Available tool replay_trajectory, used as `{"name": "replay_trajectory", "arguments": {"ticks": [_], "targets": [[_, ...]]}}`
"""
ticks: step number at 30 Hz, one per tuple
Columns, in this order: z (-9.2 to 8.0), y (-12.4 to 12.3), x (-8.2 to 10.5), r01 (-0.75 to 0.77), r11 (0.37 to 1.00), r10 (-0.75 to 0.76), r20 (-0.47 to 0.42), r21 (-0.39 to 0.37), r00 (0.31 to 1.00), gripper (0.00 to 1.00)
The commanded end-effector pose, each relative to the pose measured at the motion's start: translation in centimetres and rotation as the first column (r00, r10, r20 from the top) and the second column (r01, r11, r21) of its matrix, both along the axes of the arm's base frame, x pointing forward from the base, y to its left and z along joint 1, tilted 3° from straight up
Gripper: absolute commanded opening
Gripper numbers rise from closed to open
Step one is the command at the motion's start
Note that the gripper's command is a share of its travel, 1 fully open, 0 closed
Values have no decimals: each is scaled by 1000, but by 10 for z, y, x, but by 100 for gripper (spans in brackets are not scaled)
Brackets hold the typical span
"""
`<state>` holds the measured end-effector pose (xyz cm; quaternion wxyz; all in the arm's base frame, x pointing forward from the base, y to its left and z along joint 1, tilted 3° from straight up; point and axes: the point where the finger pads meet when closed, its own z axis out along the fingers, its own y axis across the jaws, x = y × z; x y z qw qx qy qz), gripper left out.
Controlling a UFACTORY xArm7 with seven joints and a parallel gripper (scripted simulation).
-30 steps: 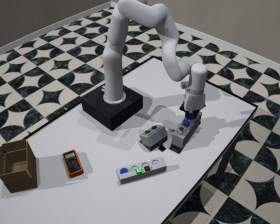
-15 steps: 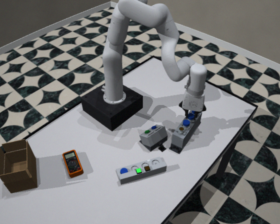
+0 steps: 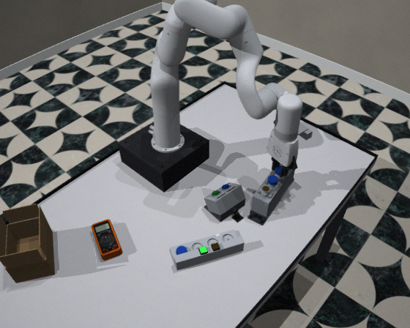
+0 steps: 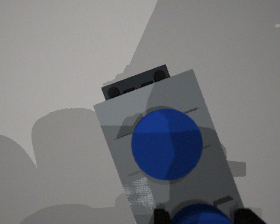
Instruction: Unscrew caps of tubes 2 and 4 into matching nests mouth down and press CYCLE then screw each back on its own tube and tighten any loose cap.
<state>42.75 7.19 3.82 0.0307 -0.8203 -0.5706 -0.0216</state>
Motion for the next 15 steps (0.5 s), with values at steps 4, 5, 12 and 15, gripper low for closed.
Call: {"name": "replay_trajectory", "arguments": {"ticks": [4, 5, 12, 15], "targets": [[1, 0, 2, 305, 952, -305, -13, -31, 952, 0], [1, 0, 2, 352, 936, -352, -15, -32, 936, 0], [1, 0, 2, 417, 908, -418, -18, -33, 908, 0], [1, 0, 2, 417, 908, -418, -18, -33, 908, 46]]}}
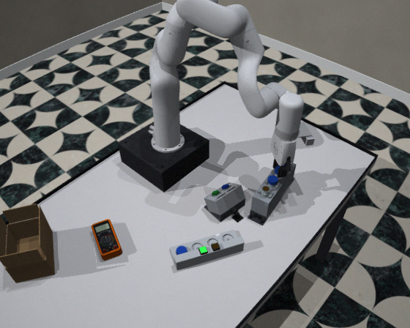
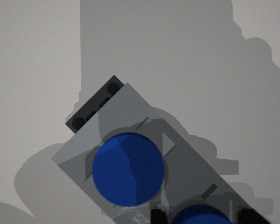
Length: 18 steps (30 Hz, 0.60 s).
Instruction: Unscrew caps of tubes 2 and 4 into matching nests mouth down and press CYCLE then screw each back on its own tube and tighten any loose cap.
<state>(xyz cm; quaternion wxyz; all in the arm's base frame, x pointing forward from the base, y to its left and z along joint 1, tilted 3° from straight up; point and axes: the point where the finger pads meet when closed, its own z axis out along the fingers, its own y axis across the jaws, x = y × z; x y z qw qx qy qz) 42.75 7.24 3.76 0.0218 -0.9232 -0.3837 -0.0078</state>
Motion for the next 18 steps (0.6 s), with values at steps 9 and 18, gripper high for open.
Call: {"name": "replay_trajectory", "arguments": {"ticks": [9, 18], "targets": [[2, 0, 2, 4, 1000, -4, 4, -1, 1000, 46], [2, 0, 2, -398, 917, 398, 22, -6, 917, 46]]}}
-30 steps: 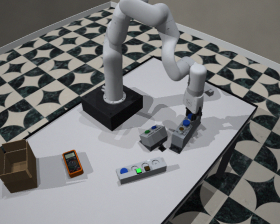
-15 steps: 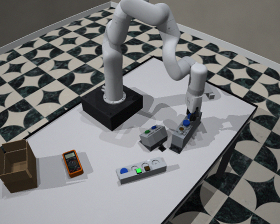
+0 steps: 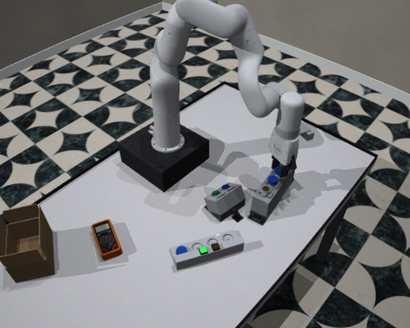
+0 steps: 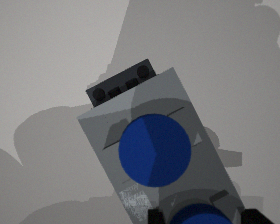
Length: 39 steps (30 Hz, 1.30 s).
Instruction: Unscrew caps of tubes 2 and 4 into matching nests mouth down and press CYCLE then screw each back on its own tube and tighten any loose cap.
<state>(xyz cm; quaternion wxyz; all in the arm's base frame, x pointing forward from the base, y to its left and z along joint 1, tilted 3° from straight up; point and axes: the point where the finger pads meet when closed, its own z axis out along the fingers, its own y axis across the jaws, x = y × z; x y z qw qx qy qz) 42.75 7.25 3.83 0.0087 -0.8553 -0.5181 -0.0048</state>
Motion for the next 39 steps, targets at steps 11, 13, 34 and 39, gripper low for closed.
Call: {"name": "replay_trajectory", "arguments": {"ticks": [11, 13, 34, 39], "targets": [[1, 0, 2, -704, 710, 704, 33, 9, 710, 46], [2, 0, 2, -778, 628, 777, 36, 5, 628, 46], [2, 0, 2, -954, 301, 953, 45, -8, 300, 0], [1, 0, 2, -954, 301, 953, 45, -8, 300, 0]]}}
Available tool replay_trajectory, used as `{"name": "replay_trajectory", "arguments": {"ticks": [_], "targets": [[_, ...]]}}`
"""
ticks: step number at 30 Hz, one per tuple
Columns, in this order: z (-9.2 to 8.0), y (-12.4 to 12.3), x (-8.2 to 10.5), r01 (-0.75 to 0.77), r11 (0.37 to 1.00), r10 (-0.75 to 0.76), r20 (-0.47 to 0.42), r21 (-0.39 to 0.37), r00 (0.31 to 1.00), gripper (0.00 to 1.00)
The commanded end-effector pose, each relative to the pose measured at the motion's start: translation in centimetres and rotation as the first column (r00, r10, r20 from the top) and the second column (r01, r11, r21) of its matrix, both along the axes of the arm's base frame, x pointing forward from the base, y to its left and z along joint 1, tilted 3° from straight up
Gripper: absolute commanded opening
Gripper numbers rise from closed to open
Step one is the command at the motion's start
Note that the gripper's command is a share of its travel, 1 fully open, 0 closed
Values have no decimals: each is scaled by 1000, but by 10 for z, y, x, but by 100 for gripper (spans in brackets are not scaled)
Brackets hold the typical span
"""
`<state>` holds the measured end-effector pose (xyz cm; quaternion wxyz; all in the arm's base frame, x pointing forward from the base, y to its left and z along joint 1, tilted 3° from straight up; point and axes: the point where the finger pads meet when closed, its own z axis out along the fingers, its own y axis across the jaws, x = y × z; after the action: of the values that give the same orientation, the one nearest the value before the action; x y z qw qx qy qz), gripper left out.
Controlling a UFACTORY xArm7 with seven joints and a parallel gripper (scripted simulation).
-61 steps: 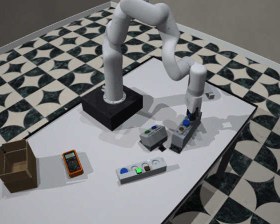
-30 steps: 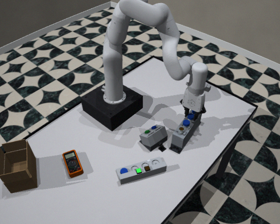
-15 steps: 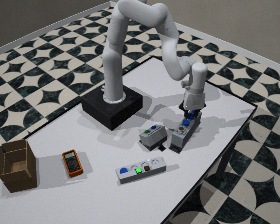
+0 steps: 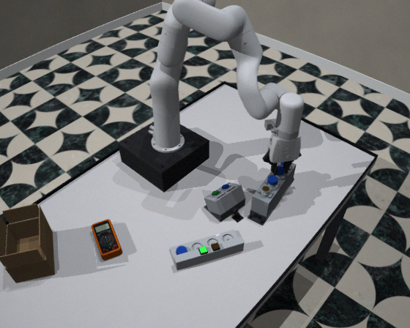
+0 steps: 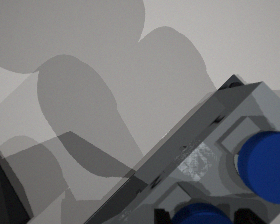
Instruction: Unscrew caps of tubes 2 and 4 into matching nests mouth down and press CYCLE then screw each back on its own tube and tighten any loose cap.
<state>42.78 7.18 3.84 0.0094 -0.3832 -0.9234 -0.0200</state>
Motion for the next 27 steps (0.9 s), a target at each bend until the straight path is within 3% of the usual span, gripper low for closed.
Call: {"name": "replay_trajectory", "arguments": {"ticks": [1, 3, 10, 12, 14, 20, 27], "targets": [[1, 0, 1, 0, 1000, 0, 4, 1, 1000, 0], [1, 0, 1, 0, 1000, 0, 4, 1, 1000, 0], [1, 0, 1, 342, 940, -342, -12, -1, 939, 0], [1, 0, 1, 342, 940, -342, -12, -1, 939, 0], [1, 0, 1, 434, 901, -434, -16, -2, 901, 0], [1, 0, 1, 681, 732, -681, -28, -10, 732, 0], [0, 0, 1, 890, 455, -890, -38, -22, 454, 0]]}}
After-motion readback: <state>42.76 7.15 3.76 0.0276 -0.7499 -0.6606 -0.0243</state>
